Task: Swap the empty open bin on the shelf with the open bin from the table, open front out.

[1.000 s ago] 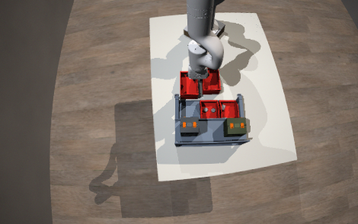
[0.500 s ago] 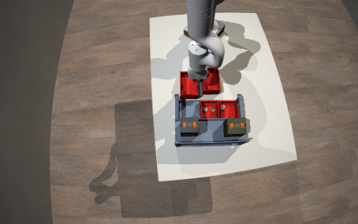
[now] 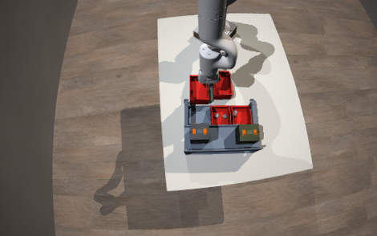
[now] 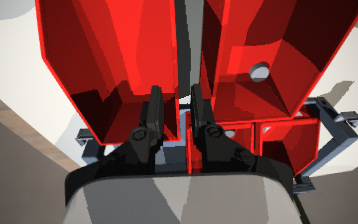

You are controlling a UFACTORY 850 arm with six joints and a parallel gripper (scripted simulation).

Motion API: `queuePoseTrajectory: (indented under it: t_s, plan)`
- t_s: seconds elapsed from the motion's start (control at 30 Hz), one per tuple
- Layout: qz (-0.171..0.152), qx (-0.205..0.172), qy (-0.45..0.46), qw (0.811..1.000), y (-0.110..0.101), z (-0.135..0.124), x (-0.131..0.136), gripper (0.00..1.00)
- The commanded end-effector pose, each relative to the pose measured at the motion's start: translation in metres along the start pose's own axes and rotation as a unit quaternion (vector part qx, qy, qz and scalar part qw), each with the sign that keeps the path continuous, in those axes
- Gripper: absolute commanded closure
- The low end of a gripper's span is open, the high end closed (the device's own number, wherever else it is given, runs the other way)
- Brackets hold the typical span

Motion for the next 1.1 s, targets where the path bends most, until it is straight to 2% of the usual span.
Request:
queuePoseTrajectory:
  t_s: [0.0, 0.23, 1.07]
  plan:
    - [0.015, 0.006, 0.001, 1.000, 0.000, -0.002, 0.003, 0.74]
    - [0.015, 0.006, 0.001, 1.000, 0.002, -0.002, 0.002, 0.74]
    - [0.015, 0.006, 0.001, 1.000, 0.034, -0.001, 0.002, 0.74]
Point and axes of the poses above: the point where the finger pads meet when closed, its own y axis out along the fingers, its own x axis across the jaws, z = x × y, the point moved 9 cm from there along -y, back along the fingers, and after that the axes turned 13 degrees about -y, right-handed, at the moved point
